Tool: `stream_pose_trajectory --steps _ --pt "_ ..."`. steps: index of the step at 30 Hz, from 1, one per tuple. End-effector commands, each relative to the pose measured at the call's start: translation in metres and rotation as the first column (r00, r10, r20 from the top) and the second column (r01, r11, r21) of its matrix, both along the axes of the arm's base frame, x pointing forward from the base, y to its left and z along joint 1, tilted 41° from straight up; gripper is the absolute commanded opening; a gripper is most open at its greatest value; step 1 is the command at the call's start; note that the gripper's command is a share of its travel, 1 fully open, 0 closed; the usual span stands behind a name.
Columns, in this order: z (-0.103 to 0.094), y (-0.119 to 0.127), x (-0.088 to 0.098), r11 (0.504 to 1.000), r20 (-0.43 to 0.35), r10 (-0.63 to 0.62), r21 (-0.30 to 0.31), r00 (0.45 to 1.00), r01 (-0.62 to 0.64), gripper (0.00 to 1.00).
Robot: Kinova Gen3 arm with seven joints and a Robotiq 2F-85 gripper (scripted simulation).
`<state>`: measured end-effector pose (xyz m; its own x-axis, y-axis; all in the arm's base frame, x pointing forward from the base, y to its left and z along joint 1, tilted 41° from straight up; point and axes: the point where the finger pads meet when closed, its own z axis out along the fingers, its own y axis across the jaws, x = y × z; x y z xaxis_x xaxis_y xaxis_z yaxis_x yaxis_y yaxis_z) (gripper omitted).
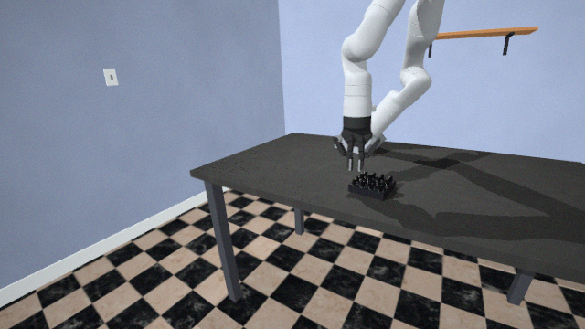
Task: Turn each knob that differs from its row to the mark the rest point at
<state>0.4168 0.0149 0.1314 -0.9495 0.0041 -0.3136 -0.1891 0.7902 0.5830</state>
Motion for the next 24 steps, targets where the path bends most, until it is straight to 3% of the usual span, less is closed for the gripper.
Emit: stream_pose_trajectory --steps 1,4,5,13,24 --pt "0.001 -0.002 0.0 1.0 0.0 -0.003 -0.001 1.0 0.003 0.19" --pt "0.001 -0.002 0.0 1.0 0.0 -0.003 -0.001 1.0 0.003 0.19" --pt "0.001 -0.002 0.0 1.0 0.0 -0.003 -0.001 1.0 0.003 1.0" --pt "0.01 -0.009 -0.001 1.0 0.003 -0.004 -0.002 1.0 0.004 1.0" --pt "0.041 -0.034 -0.011 1.0 0.003 -0.003 -0.002 1.0 0.003 1.0"
